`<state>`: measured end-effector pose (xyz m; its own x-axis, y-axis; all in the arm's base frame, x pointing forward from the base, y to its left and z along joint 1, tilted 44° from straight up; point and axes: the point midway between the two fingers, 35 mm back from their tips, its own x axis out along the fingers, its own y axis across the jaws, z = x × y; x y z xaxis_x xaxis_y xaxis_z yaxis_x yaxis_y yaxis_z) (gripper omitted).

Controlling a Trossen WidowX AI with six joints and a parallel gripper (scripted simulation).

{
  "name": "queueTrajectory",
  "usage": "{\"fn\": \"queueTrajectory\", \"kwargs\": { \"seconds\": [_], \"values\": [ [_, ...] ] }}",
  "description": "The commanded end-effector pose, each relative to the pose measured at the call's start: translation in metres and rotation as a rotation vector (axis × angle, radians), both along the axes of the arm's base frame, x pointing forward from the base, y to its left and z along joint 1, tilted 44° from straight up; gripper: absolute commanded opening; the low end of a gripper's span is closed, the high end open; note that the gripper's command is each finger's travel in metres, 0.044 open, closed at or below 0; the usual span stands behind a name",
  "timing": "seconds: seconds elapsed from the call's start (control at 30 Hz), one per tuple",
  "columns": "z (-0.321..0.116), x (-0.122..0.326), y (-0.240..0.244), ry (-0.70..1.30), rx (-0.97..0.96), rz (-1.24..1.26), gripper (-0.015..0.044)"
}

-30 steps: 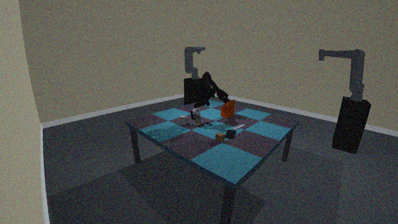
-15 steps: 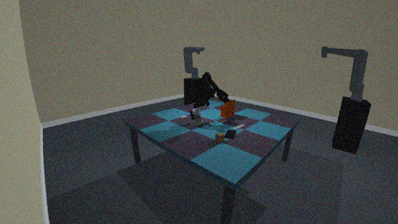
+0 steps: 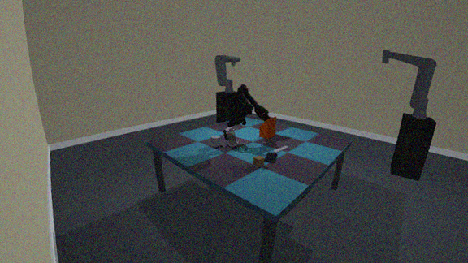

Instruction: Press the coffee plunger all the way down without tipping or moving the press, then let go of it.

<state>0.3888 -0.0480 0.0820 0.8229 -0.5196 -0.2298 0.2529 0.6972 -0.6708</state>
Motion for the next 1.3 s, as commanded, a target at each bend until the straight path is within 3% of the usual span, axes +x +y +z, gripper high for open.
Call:
{"fn": "queueTrajectory", "kwargs": {
  "seconds": [0.0,0.03,0.47,0.63,0.93,1.27],
  "values": [
    [0.000,0.000,0.000,0.001,0.000,0.000,0.0114],
    [0.000,0.000,0.000,0.001,0.000,0.000,0.0114],
    [0.000,0.000,0.000,0.001,0.000,0.000,0.0440],
    [0.007,-0.003,0.008,0.003,0.003,-0.002,0.0440],
    [0.055,-0.042,0.055,0.009,0.000,-0.015,0.0440],
    [0.055,-0.043,0.056,0.009,-0.001,-0.016,0.0440]
  ]
}}
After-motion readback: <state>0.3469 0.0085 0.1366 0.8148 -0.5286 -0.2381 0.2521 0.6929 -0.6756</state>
